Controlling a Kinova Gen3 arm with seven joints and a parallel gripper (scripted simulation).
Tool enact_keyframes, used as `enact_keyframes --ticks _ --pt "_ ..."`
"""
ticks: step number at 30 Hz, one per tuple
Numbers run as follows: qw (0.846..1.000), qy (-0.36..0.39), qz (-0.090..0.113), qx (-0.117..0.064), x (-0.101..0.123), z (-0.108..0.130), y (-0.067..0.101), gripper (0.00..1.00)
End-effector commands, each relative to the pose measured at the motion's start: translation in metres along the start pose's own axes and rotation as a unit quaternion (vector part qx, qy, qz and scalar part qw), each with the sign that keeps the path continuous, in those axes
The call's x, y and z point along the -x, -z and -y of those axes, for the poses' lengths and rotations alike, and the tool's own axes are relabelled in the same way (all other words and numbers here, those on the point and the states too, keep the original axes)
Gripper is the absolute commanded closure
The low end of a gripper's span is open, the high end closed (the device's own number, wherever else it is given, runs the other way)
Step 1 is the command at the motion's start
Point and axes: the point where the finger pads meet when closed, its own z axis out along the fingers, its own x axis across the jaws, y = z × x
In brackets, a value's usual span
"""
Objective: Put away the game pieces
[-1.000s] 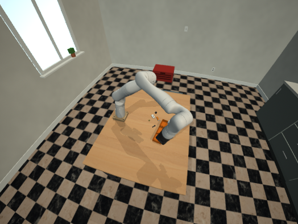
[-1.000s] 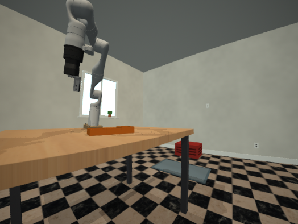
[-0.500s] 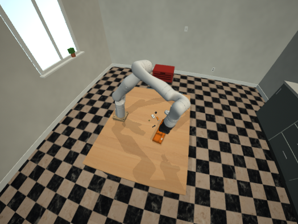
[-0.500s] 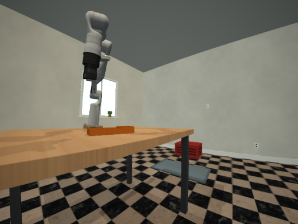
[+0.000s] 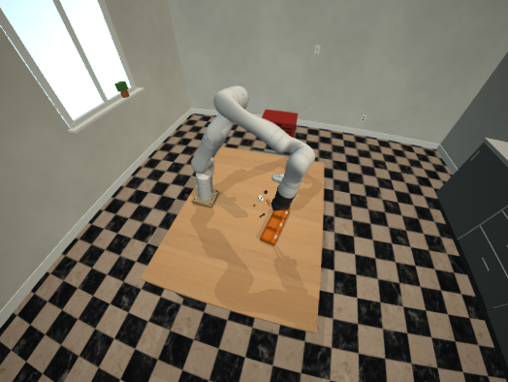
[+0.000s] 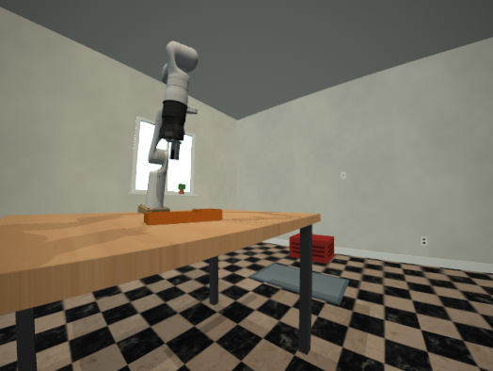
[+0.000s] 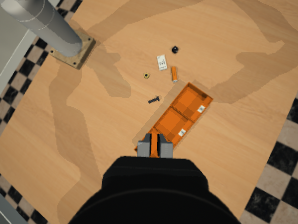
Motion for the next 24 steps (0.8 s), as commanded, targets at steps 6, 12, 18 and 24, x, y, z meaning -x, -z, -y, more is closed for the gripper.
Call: enact_keyframes --ticks 6,12,18,24 --pt "0.992 0.124 -0.017 0.022 -0.001 0.041 0.002 0.69" --pt "0.97 0.24 -0.023 0.037 0.003 0.077 -0.005 0.69" --pt "0.933 0.355 -0.027 0.055 0.01 0.11 -0.013 0.69" --pt "0.891 0.447 -0.028 0.07 0.019 0.136 -0.021 0.69"
